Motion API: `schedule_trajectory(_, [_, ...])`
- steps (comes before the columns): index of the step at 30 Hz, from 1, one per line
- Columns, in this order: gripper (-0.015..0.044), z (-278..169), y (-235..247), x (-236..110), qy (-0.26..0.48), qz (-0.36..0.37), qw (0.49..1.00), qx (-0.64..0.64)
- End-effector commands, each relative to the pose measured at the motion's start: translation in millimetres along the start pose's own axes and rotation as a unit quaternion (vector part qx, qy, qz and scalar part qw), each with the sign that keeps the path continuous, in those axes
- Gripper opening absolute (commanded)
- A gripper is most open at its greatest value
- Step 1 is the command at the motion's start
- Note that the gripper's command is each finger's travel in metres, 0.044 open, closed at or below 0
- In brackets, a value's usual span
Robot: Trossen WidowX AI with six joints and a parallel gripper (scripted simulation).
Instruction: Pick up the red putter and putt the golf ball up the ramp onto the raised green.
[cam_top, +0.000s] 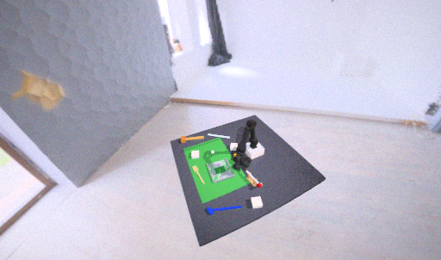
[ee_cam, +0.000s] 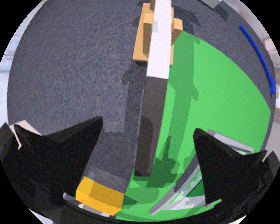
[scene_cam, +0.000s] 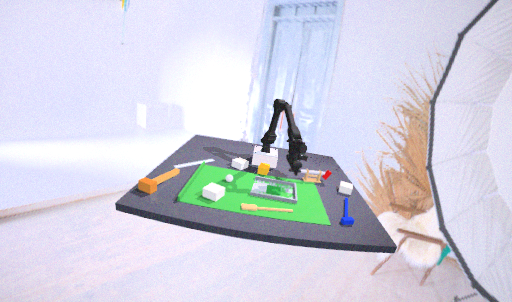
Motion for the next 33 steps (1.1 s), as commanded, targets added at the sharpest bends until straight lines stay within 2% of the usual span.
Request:
schedule_trajectory(1, [0.044,-2.3,1.8,7.5,-0.001,0.005,1.0,0.0])
schedule_trajectory(10, [0.044,-5.0,2.3,17.4,-0.001,0.005,1.0,0.0])
schedule_trajectory(25, [0.0046,-4.1,1.0,14.3,0.001,0.002,1.0,0.001])
schedule_trajectory(33, [0.0,-3.0,0.3,11.1,0.001,0.002,1.0,0.001])
Point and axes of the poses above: the point midway between the two fingers, 35 mm back from their tips, its own x axis out along the fingers, its own y axis across the jaws, z = x × y, the point moved 7 cm from there along -x, back along the fingers, and after that the axes turned 2 degrees about -x, right-handed, at the moved point
